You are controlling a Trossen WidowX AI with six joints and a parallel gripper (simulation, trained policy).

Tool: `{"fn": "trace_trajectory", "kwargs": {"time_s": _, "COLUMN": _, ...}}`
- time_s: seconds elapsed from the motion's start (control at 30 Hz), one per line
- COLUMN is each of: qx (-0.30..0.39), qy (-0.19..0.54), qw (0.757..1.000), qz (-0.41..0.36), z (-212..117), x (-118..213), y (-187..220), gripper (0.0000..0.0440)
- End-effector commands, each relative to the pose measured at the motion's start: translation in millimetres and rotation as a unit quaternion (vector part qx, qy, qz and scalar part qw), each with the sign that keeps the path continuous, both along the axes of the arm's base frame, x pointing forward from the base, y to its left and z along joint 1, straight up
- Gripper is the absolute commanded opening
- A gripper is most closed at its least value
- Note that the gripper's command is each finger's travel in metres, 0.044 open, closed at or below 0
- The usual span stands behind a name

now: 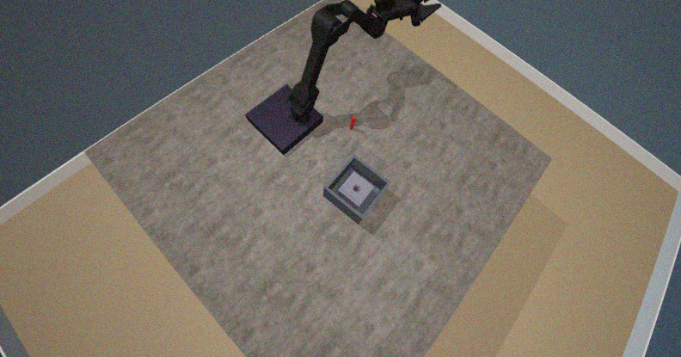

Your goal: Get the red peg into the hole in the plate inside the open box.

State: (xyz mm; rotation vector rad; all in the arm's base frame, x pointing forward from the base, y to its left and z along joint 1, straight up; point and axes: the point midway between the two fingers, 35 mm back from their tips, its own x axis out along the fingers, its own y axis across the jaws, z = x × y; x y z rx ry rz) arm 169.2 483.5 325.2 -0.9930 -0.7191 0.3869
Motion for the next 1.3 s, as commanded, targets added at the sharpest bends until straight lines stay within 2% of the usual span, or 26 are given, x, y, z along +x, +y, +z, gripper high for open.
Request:
{"fn": "trace_trajectory", "kwargs": {"time_s": 0.0, "qx": 0.007, "qy": 0.004, "qw": 1.0, "qz": 0.005, "z": 5.1, "x": 2.2, "y": -0.6, "gripper": 0.042}}
{"fn": "trace_trajectory", "kwargs": {"time_s": 0.07, "qx": 0.025, "qy": 0.02, "qw": 0.999, "qz": 0.017, "z": 14.6, "x": 9.6, "y": -2.9, "gripper": 0.044}}
{"fn": "trace_trajectory", "kwargs": {"time_s": 0.4, "qx": 0.126, "qy": 0.131, "qw": 0.981, "qz": 0.066, "z": 80.5, "x": 76.6, "y": -52.1, "gripper": 0.044}}
{"fn": "trace_trajectory", "kwargs": {"time_s": 0.6, "qx": 0.17, "qy": 0.216, "qw": 0.958, "qz": 0.079, "z": 94.0, "x": 107.9, "y": -95.8, "gripper": 0.044}}
{"fn": "trace_trajectory", "kwargs": {"time_s": 0.83, "qx": 0.204, "qy": 0.332, "qw": 0.919, "qz": 0.065, "z": 68.7, "x": 130.1, "y": -134.1, "gripper": 0.044}}
{"fn": "trace_trajectory", "kwargs": {"time_s": 1.27, "qx": 0.245, "qy": 0.519, "qw": 0.818, "qz": -0.015, "z": -20.8, "x": 140.7, "y": -178.4, "gripper": 0.044}}
